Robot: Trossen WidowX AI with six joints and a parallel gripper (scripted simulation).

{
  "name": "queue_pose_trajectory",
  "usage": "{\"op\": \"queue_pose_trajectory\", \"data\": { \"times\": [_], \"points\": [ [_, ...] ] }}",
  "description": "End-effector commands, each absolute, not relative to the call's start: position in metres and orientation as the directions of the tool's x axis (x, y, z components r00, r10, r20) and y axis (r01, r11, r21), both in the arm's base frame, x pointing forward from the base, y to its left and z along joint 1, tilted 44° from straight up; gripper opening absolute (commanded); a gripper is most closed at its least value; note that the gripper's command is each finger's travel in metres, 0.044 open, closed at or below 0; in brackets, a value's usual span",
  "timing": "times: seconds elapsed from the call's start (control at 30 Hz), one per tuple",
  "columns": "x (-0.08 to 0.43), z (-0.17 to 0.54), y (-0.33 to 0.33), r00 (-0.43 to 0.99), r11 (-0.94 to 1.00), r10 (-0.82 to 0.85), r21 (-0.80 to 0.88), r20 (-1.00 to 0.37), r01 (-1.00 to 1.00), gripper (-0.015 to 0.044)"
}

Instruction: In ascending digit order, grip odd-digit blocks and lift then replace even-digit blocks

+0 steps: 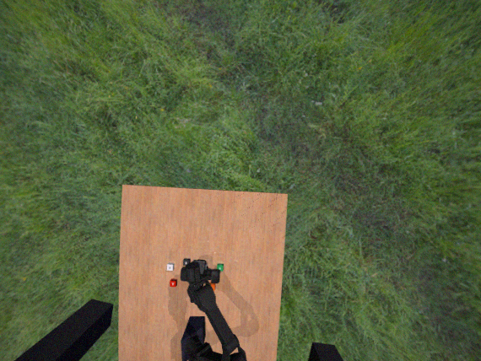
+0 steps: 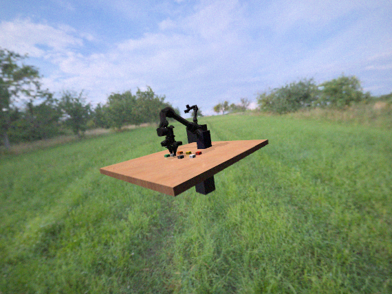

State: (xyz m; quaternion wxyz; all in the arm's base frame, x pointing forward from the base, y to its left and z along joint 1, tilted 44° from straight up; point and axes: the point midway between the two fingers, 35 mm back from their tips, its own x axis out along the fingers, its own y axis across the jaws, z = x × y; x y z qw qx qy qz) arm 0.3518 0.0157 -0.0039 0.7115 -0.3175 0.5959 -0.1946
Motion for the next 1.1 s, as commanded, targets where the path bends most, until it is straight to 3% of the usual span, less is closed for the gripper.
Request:
{"op": "queue_pose_trajectory", "data": {
  "times": [0.0, 0.4, 0.77, 1.07],
  "points": [
    [0.351, -0.010, 0.009, 0.208, 0.718, -0.660, -0.688, -0.722, -0.107, 0.0120],
    [0.352, -0.011, 0.008, 0.208, 0.718, -0.660, -0.688, -0.721, -0.107, 0.0120],
    [0.352, -0.011, 0.008, 0.208, 0.718, -0.660, -0.688, -0.721, -0.107, 0.0400],
    [0.344, 0.015, 0.032, 0.208, 0.719, -0.659, -0.687, -0.723, -0.107, 0.0400]
  ]
}}
